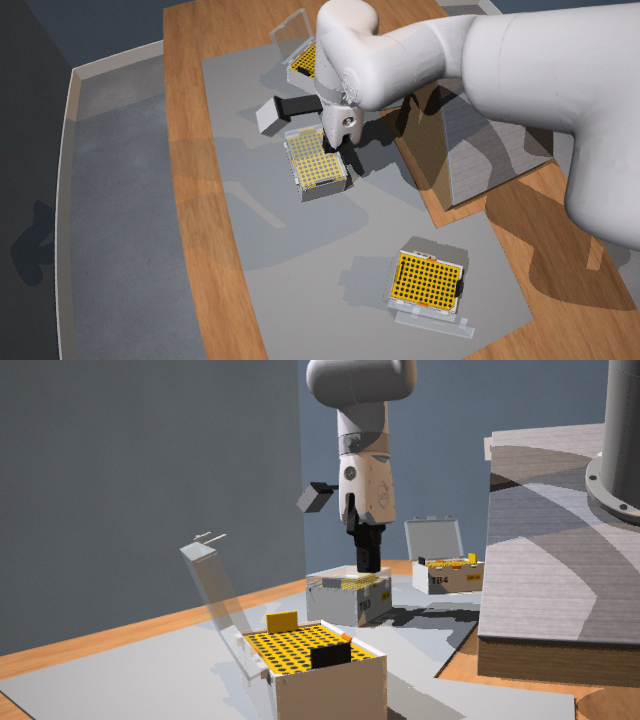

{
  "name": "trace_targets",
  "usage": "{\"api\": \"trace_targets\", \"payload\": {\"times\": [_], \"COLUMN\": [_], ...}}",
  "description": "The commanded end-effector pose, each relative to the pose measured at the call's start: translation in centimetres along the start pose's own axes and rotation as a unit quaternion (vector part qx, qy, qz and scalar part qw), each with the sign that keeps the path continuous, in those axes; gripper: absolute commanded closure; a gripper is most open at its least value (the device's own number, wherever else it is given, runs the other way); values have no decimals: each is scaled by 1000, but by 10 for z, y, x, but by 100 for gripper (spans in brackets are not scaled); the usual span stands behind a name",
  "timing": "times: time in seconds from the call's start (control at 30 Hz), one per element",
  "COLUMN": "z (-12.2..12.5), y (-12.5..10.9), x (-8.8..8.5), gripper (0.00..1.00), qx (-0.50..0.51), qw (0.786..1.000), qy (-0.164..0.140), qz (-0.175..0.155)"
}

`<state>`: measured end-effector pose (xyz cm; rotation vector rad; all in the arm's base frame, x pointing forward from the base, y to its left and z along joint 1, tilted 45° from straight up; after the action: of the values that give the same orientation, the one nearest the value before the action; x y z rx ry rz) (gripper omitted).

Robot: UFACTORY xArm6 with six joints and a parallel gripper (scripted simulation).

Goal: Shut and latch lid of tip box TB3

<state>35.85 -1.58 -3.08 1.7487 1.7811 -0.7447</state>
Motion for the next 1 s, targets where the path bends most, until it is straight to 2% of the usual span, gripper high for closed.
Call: {"api": "trace_targets", "payload": {"times": [0.0,0.97], "z": [0,0], "y": [1,1], "x": [-5,-47], "gripper": [100,100], "qx": [0,0], "qw": [1000,1000], "qy": [0,0], "qz": [1,1]}}
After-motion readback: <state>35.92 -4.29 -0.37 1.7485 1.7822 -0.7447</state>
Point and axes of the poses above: the point where the finger pads meet when closed, its own x axis out along the fingers, its own z axis across the jaws, y = z × x, the point moved 9 cm from there along -x, back along the fingers, and after that the axes turned 3 degrees about -x, right-handed, at the moved point
